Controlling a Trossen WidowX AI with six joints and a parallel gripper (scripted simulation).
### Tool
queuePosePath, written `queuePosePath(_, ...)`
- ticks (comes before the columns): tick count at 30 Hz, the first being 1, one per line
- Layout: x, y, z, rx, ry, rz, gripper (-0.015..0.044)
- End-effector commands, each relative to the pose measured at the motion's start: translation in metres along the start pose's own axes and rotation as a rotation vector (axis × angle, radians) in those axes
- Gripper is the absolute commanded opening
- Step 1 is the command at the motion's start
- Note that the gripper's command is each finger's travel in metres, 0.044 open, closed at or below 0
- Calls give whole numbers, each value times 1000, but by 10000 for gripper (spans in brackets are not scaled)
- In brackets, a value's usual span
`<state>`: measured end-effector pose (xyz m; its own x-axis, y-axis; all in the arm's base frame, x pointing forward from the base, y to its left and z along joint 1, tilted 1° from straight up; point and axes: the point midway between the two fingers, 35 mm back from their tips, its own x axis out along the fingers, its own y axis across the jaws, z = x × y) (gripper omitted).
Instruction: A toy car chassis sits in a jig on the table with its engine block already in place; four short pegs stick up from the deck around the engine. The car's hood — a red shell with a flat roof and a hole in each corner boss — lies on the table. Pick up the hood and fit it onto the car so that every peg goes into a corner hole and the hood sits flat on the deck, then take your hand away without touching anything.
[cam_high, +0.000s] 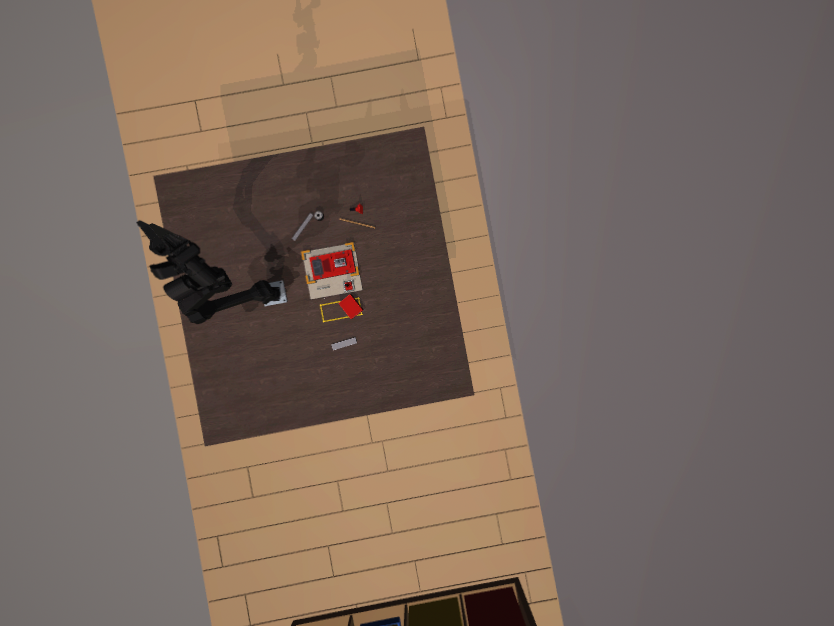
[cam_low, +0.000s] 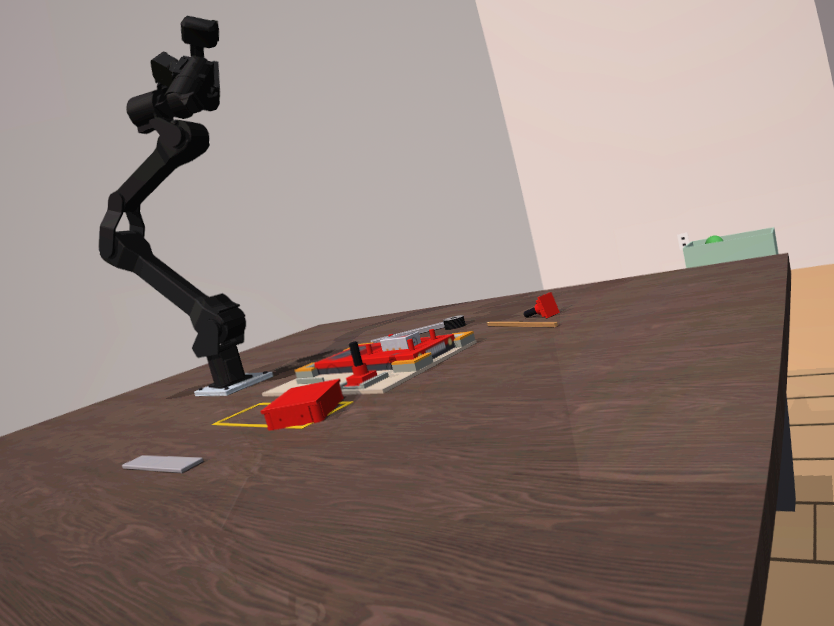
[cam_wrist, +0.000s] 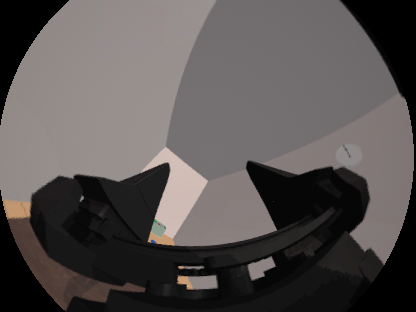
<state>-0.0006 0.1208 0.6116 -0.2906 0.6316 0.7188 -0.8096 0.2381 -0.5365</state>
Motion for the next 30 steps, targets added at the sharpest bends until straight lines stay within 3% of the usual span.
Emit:
queuePosePath(1, 0, -1, -1, 1, 2, -2, 440)
queuePosePath(15, -16, -82, -85, 167, 220, -302, 440)
queuePosePath(30, -88, -167, -190, 388, 498, -711, 440)
